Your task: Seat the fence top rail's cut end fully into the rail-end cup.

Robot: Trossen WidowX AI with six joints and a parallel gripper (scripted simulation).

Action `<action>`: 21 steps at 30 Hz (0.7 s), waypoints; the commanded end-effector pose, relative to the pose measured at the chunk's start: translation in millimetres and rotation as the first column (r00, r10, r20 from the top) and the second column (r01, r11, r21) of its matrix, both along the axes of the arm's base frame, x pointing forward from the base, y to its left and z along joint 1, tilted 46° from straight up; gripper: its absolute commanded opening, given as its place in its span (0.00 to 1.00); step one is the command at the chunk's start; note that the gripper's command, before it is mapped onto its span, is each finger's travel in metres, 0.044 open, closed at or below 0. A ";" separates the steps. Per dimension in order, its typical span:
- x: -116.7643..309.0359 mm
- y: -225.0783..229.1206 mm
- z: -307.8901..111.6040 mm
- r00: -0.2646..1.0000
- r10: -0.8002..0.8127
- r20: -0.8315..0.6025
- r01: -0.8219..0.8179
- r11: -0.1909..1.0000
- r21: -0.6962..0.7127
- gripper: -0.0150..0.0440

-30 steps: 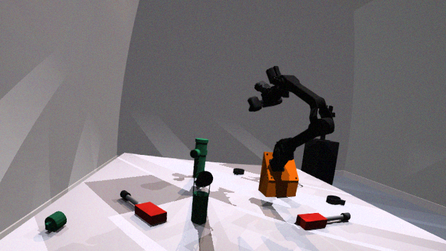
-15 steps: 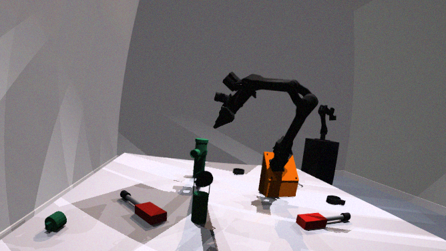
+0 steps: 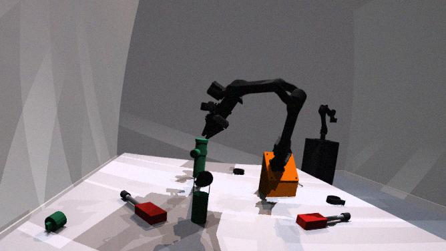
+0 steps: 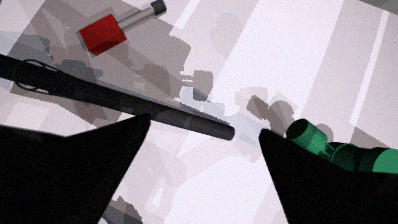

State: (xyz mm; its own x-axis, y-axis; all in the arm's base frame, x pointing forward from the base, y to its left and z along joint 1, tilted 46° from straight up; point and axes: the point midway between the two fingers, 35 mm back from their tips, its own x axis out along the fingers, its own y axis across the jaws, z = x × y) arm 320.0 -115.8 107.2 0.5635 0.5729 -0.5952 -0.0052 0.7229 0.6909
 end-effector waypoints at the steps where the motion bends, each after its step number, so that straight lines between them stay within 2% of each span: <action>1: 4.4 -9.6 -10.1 0.996 0.068 0.060 -0.063 0.994 -0.084 1.00; 6: 6.1 -41.3 -51.2 0.931 0.323 0.168 -0.240 0.892 -0.384 1.00; 12: 1.2 -78.8 -105.6 0.737 0.661 0.144 -0.390 0.589 -0.708 1.00; 15: -1.2 -87.1 -118.9 0.674 0.731 0.112 -0.409 0.495 -0.767 1.00; 21: -1.2 -87.1 -118.9 0.674 0.731 0.112 -0.409 0.495 -0.767 1.00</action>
